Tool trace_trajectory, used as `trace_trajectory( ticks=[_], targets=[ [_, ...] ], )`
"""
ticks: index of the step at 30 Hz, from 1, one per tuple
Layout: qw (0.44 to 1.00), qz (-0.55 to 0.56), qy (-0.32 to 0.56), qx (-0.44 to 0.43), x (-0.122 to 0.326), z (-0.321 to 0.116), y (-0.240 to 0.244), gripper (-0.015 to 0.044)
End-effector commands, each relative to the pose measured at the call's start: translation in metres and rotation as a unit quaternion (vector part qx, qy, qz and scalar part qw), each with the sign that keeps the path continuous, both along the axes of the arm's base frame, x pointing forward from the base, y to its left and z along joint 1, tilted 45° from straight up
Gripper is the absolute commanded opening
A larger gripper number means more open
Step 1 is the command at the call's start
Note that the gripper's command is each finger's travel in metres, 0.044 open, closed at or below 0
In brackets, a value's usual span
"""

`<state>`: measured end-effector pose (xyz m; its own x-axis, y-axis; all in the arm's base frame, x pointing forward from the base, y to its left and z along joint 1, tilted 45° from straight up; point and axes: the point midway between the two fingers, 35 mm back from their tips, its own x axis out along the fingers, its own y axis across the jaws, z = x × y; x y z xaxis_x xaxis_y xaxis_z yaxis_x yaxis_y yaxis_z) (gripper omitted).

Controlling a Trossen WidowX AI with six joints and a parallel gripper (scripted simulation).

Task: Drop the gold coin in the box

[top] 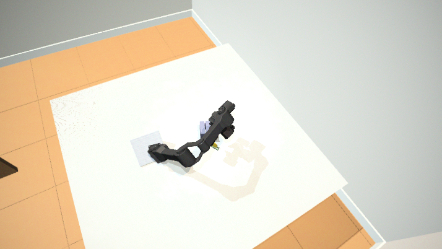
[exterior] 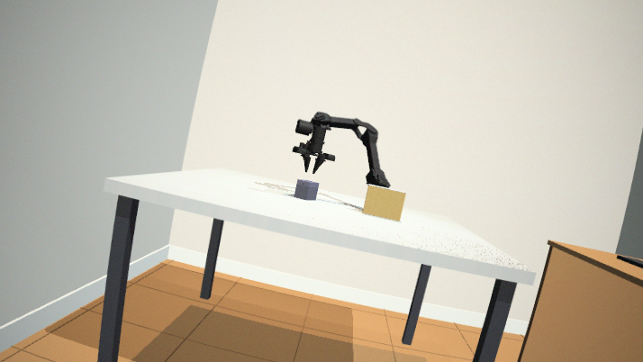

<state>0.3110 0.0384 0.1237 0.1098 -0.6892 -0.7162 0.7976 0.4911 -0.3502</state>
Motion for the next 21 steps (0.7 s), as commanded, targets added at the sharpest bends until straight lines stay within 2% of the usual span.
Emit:
trace_trajectory(
  ticks=[1, 21],
  targets=[
    [1.000, -0.005, 0.008, -0.006, -0.001, -0.016, -0.019, 0.0161],
    [1.000, -0.005, 0.007, -0.006, 0.001, -0.036, -0.037, 0.0161]
  ],
)
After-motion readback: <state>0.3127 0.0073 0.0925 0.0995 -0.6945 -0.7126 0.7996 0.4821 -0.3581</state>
